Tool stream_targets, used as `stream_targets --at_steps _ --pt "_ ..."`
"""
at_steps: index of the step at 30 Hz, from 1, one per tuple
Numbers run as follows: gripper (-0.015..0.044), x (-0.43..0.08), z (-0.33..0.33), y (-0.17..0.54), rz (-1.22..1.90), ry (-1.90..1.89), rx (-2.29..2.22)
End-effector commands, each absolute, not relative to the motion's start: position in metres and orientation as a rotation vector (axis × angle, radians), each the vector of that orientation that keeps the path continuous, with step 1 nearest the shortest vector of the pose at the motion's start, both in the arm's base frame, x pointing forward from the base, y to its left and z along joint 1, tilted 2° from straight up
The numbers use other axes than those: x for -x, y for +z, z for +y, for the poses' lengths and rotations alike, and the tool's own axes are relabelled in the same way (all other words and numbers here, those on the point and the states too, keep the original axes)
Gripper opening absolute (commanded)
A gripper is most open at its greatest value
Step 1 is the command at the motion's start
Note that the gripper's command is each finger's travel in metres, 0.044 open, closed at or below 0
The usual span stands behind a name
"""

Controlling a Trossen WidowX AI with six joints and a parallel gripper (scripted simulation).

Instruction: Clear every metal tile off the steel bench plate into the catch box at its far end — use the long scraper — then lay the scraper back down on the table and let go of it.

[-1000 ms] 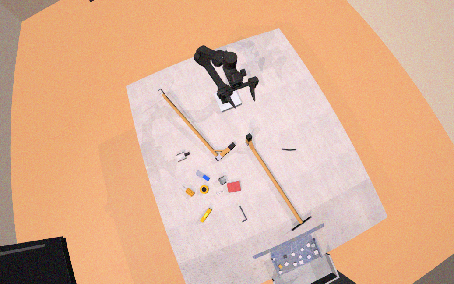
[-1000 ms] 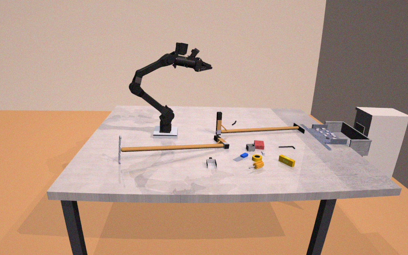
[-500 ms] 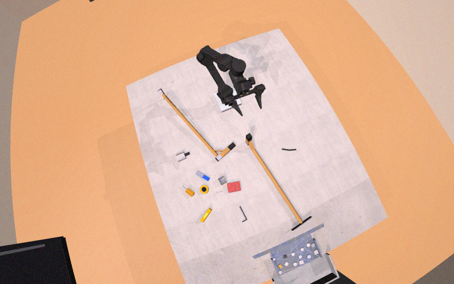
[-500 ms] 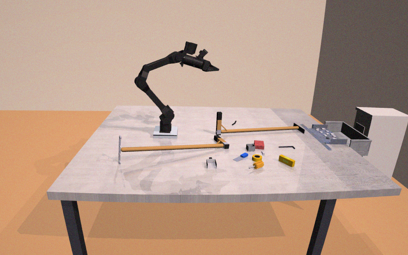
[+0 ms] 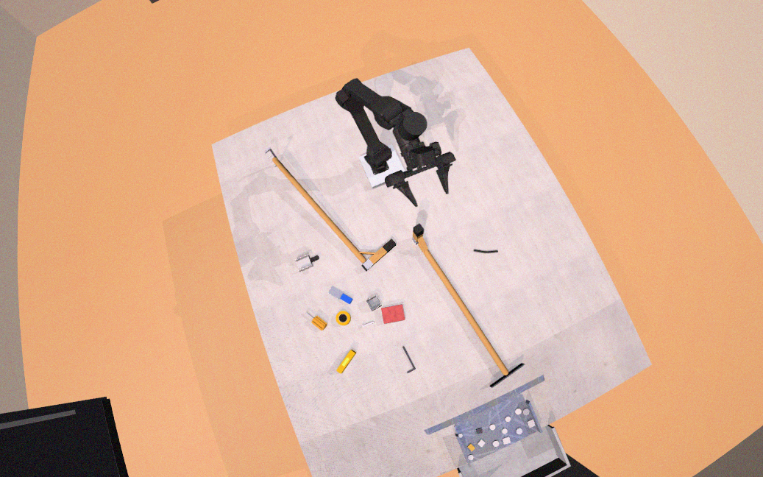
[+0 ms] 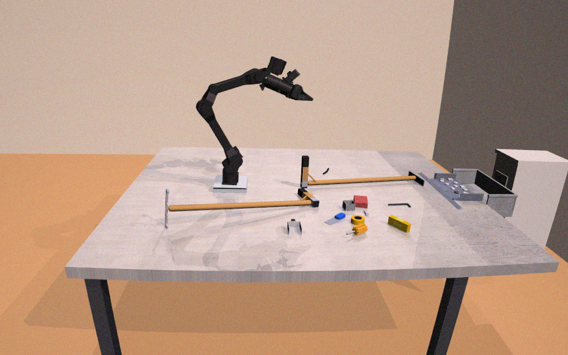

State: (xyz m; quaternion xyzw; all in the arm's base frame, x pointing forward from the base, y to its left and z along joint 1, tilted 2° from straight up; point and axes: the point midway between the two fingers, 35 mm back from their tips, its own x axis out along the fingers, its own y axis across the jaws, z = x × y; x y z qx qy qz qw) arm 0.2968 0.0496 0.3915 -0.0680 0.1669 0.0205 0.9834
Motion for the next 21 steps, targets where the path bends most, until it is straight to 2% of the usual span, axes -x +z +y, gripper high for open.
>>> stream_targets --at_steps 1,21 --pt "0.044 -0.307 0.053 0.387 0.368 0.05 0.149" --pt "0.044 -0.352 0.064 0.369 0.509 0.079 0.187"
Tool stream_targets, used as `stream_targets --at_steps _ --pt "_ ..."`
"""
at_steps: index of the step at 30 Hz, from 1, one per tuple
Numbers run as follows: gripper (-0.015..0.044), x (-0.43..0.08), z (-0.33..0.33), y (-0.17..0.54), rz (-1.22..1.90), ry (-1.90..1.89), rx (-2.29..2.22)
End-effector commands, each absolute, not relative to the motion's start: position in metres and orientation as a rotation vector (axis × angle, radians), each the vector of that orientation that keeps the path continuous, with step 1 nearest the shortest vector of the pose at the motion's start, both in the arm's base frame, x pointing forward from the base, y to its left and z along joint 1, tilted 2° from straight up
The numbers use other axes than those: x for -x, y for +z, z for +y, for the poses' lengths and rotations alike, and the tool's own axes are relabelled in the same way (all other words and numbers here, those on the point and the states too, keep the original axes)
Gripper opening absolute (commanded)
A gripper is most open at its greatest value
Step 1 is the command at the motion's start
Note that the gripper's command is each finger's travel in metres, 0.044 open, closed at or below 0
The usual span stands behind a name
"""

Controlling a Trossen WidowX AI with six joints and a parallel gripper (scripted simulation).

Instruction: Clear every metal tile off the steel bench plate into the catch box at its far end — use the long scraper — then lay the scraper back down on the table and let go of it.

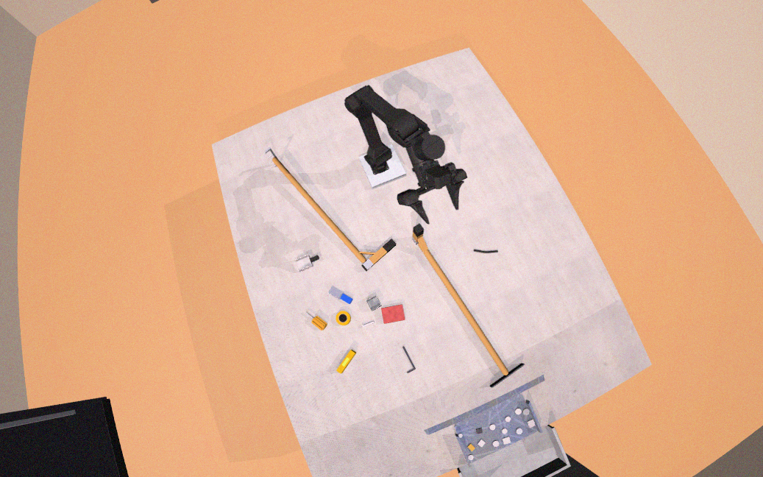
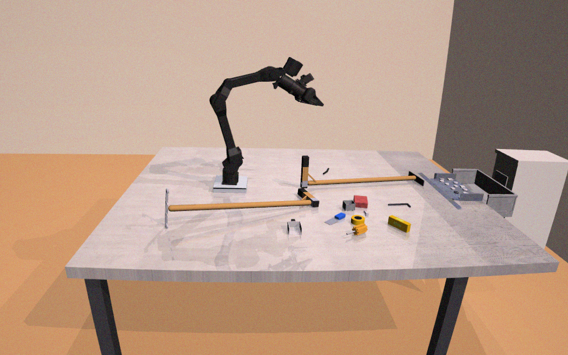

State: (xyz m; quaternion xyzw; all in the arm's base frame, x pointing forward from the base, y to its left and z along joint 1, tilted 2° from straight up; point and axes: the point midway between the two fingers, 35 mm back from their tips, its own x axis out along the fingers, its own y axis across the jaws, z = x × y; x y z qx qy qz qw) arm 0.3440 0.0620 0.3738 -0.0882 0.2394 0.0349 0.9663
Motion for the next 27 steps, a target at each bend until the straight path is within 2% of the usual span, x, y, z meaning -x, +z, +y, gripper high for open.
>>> stream_targets --at_steps 1,27 --pt "0.044 -0.354 0.065 0.368 0.516 0.08 0.188" --pt "0.044 -0.411 0.076 0.328 0.702 0.12 0.22"
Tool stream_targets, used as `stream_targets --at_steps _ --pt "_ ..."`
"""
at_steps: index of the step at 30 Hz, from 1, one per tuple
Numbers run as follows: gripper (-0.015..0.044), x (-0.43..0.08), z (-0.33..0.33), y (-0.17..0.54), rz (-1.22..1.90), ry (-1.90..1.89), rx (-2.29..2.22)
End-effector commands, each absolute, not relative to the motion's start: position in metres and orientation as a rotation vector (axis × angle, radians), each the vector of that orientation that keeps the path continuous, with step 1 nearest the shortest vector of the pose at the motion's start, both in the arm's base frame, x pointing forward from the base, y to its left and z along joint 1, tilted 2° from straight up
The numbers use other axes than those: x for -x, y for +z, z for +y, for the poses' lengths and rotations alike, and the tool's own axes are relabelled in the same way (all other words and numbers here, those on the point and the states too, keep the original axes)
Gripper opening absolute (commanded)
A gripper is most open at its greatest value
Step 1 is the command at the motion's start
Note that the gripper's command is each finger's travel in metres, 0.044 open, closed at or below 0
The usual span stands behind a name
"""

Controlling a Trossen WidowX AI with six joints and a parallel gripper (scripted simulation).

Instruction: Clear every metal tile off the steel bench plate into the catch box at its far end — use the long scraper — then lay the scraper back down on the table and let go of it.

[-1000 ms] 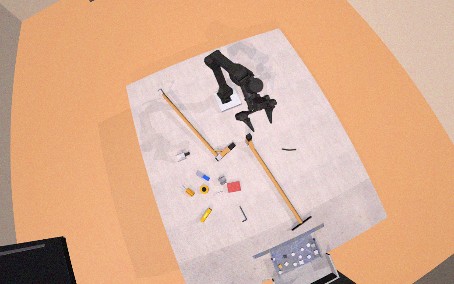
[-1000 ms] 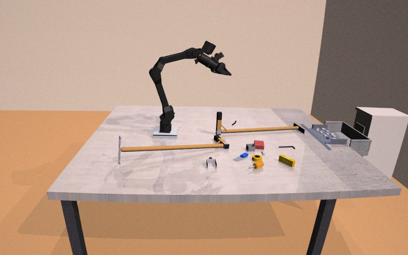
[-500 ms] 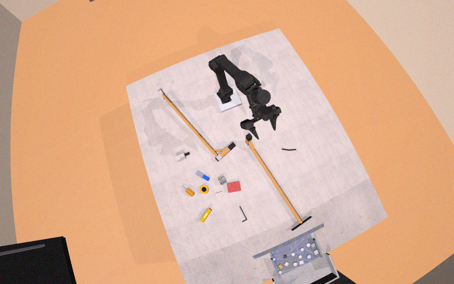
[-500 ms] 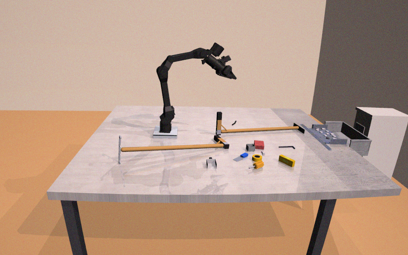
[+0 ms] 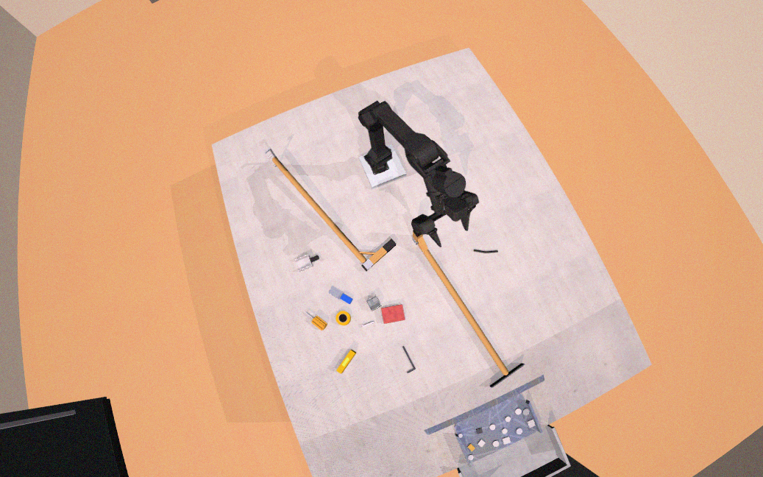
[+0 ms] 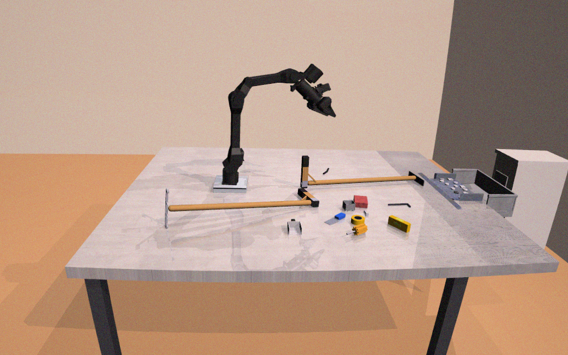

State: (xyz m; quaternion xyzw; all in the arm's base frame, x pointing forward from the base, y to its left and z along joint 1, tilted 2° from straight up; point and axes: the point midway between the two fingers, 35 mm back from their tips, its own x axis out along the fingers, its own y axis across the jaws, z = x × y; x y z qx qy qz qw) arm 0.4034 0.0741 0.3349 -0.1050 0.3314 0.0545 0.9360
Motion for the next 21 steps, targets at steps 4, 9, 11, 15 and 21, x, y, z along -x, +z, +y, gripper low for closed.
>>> stream_targets --at_steps 4,9,11,15,21 --pt "0.044 -0.419 0.077 0.32 0.731 0.126 0.224" --pt "0.044 -0.429 0.079 0.31 0.767 0.135 0.227" --pt "0.044 -0.433 0.079 0.306 0.782 0.138 0.228" --pt "0.044 -0.441 0.08 0.297 0.81 0.144 0.23" --pt "0.044 -0.452 0.081 0.284 0.854 0.154 0.233"
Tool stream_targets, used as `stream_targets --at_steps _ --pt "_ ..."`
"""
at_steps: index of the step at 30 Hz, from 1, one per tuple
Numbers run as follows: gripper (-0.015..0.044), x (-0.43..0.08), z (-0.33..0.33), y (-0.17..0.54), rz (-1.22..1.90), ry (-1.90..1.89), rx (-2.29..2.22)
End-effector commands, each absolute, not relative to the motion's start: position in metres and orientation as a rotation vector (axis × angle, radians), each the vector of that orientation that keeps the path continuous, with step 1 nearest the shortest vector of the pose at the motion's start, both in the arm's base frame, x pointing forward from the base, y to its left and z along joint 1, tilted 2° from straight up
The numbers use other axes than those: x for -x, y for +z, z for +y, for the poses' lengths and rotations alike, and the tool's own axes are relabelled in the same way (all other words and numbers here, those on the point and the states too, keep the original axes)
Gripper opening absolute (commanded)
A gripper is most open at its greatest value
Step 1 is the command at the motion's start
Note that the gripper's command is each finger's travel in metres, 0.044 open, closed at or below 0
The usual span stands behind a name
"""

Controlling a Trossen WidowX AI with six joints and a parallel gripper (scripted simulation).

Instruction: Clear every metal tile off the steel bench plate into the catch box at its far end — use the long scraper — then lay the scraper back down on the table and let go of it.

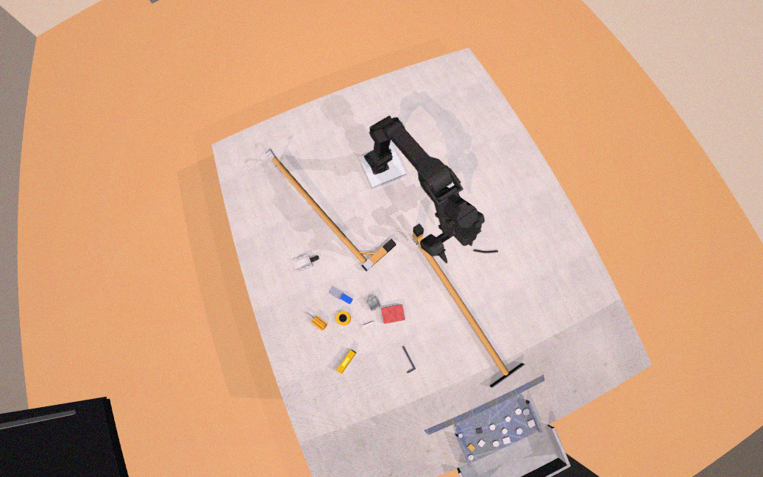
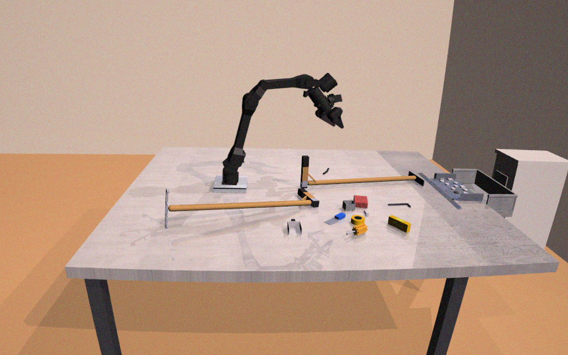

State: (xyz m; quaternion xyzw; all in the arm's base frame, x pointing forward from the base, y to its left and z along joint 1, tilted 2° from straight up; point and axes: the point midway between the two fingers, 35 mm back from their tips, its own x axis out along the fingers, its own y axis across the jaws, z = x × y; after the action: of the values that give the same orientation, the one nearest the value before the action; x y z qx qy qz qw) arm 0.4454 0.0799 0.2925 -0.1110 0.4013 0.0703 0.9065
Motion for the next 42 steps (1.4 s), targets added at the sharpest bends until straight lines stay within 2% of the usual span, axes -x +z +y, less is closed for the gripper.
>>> stream_targets --at_steps 1,42 --pt "0.044 -0.454 0.081 0.281 0.861 0.156 0.233" --pt "0.044 -0.511 0.082 0.168 1.158 0.226 0.22"
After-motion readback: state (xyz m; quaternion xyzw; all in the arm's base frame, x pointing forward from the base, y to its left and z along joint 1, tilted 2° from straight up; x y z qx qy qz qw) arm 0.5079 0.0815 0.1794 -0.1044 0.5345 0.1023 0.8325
